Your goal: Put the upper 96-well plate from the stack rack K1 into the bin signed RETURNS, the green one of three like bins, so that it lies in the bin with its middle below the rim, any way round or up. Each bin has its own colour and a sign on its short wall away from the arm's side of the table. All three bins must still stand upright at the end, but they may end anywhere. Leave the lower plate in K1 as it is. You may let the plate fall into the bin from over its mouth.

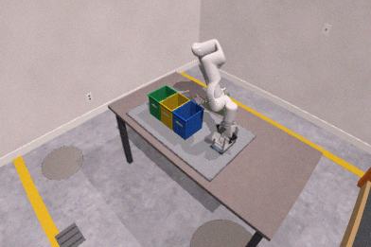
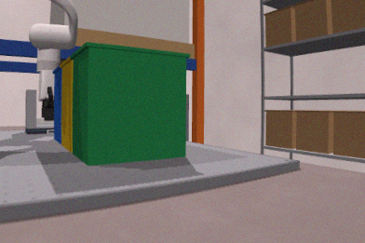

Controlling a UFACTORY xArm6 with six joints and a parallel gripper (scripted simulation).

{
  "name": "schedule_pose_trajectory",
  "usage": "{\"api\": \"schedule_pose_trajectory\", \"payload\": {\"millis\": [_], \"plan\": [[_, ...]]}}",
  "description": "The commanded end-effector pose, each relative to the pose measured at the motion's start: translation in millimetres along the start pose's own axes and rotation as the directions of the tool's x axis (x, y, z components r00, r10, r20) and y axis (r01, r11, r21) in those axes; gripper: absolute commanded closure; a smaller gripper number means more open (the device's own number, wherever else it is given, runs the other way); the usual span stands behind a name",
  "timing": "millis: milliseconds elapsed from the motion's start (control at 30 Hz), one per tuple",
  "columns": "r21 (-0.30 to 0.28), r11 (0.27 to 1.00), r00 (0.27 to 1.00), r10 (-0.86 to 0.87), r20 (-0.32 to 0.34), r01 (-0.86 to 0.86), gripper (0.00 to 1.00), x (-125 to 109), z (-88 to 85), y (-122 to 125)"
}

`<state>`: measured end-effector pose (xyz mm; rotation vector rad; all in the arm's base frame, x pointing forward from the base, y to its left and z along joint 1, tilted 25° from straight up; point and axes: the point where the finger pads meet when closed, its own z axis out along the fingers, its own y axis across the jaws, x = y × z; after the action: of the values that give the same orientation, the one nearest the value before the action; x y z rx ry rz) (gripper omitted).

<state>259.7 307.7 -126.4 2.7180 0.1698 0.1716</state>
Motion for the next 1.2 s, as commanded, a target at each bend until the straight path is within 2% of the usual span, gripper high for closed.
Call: {"api": "schedule_pose_trajectory", "payload": {"millis": [0,1167], "plan": [[0.004,1.000,1.000,0.001,-0.003,-0.001,1.00,1.1,-2.3,-1.2],[0.004,1.000,1.000,0.001,-0.003,-0.001,1.00,1.1,-21.6,-1.2]]}}
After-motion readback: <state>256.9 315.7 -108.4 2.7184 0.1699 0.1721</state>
